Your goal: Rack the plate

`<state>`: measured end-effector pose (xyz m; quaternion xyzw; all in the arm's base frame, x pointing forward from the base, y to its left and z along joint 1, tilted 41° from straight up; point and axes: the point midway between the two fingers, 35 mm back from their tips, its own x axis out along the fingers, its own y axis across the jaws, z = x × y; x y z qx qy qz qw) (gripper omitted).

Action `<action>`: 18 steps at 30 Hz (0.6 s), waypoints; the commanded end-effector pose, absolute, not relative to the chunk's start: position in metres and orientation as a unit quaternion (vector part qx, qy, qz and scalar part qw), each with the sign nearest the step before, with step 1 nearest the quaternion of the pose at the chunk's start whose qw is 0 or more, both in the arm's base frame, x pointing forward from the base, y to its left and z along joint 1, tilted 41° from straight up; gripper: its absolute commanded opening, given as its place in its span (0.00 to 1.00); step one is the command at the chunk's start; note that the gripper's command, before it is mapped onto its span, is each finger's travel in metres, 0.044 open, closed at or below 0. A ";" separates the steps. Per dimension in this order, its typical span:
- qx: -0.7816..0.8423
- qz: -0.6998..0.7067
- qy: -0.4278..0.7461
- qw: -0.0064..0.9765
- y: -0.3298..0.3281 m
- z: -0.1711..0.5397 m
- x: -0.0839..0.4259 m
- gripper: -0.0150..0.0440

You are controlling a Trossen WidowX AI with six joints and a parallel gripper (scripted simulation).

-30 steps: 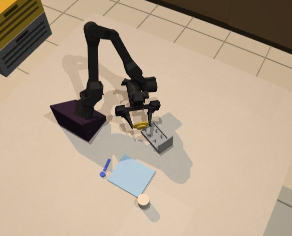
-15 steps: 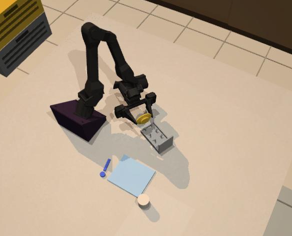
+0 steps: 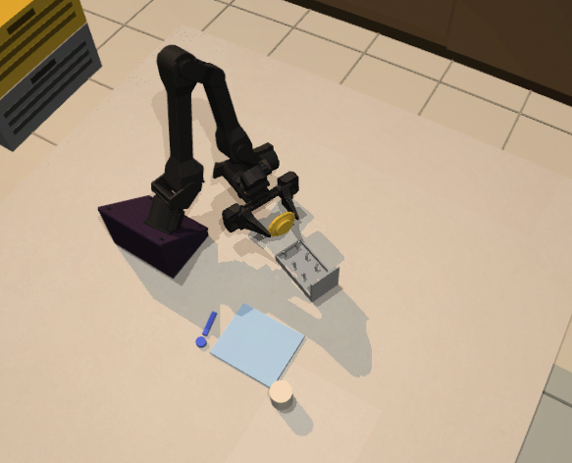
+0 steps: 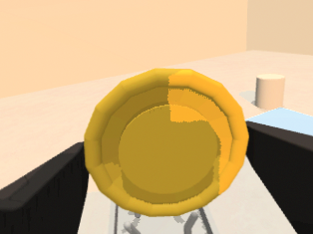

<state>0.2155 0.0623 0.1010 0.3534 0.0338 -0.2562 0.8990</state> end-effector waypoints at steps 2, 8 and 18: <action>0.355 -0.256 0.029 0.899 0.062 0.100 0.216 0.25; 0.354 -0.256 0.031 0.899 0.068 0.091 0.222 0.25; 0.358 -0.255 0.029 0.898 0.075 0.078 0.236 0.25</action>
